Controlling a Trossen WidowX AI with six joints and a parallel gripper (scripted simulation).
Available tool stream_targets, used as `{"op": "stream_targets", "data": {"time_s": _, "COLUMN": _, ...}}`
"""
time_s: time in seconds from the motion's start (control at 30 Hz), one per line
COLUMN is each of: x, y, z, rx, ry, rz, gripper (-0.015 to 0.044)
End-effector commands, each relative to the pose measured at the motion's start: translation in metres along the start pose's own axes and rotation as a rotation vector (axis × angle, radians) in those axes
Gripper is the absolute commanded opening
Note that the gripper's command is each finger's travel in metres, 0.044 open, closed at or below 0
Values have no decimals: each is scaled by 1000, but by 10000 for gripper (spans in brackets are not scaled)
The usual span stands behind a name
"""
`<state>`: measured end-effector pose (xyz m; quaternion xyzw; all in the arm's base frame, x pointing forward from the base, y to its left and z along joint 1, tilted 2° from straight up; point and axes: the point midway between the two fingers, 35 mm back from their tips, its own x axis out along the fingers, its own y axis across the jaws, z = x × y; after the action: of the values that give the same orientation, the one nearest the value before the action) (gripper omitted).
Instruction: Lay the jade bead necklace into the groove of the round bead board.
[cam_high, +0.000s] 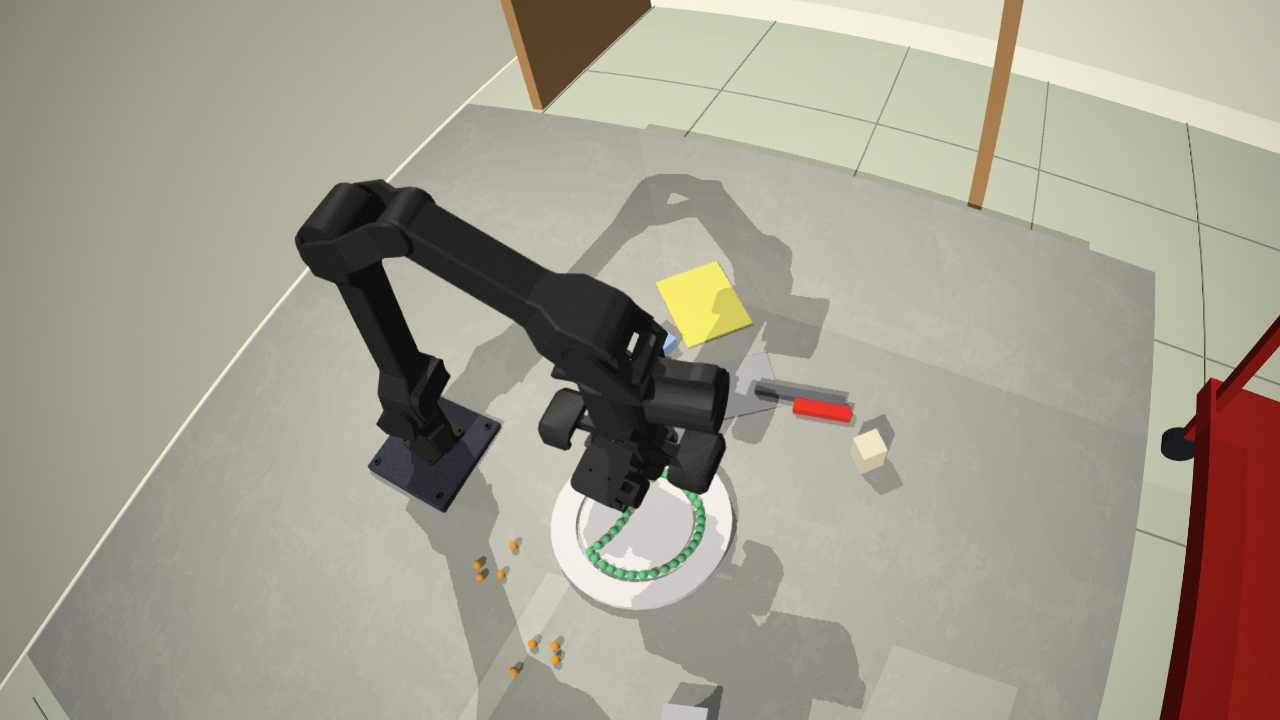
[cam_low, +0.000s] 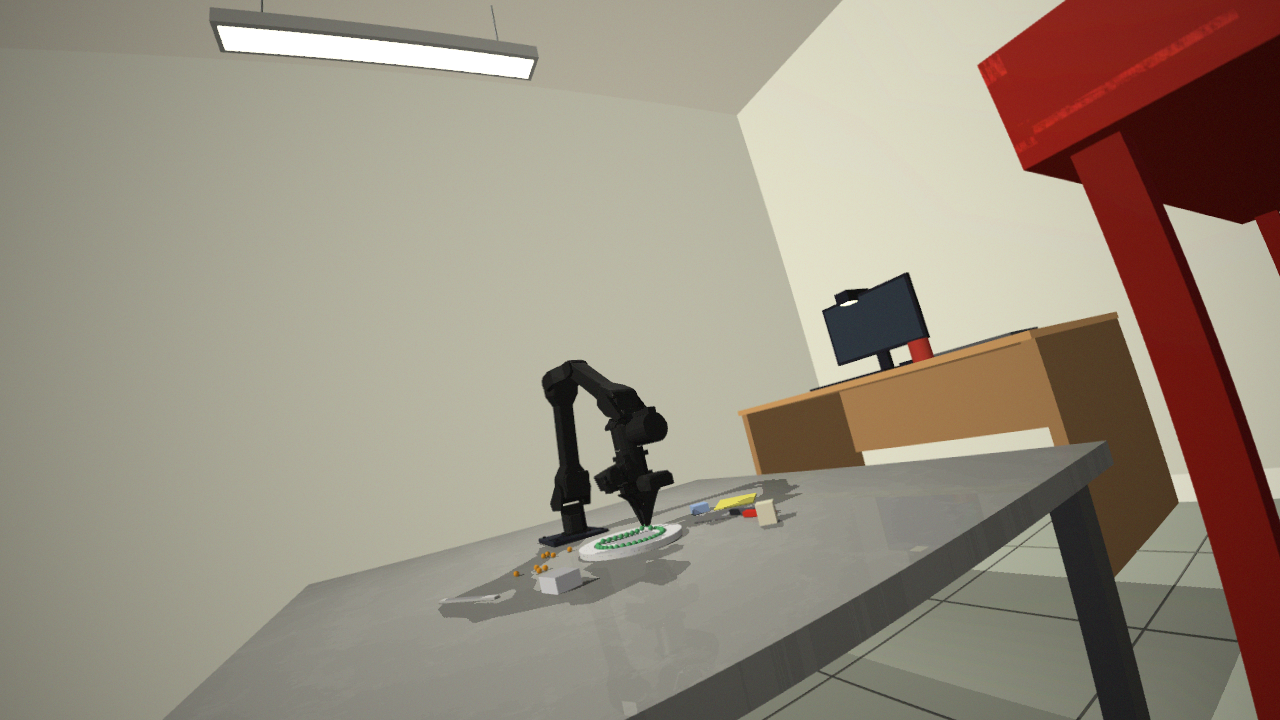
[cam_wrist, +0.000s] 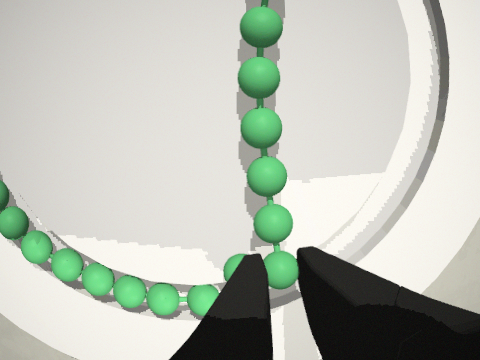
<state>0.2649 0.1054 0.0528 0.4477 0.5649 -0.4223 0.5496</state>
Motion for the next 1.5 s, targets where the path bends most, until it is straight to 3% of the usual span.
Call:
{"op": "stream_targets", "data": {"time_s": 0.0, "x": 0, "y": -12, "z": -7, "rx": 5, "ry": 3, "rz": -5, "gripper": 0}}
{"op": "stream_targets", "data": {"time_s": 0.53, "x": 9, "y": -13, "z": -9, "rx": 5, "ry": 3, "rz": -5, "gripper": 0}}
{"op": "stream_targets", "data": {"time_s": 1.1, "x": 4, "y": -13, "z": -8, "rx": -1, "ry": 2, "rz": -2, "gripper": 440}}
{"op": "stream_targets", "data": {"time_s": 1.47, "x": 0, "y": -13, "z": -8, "rx": 5, "ry": 3, "rz": -5, "gripper": 440}}
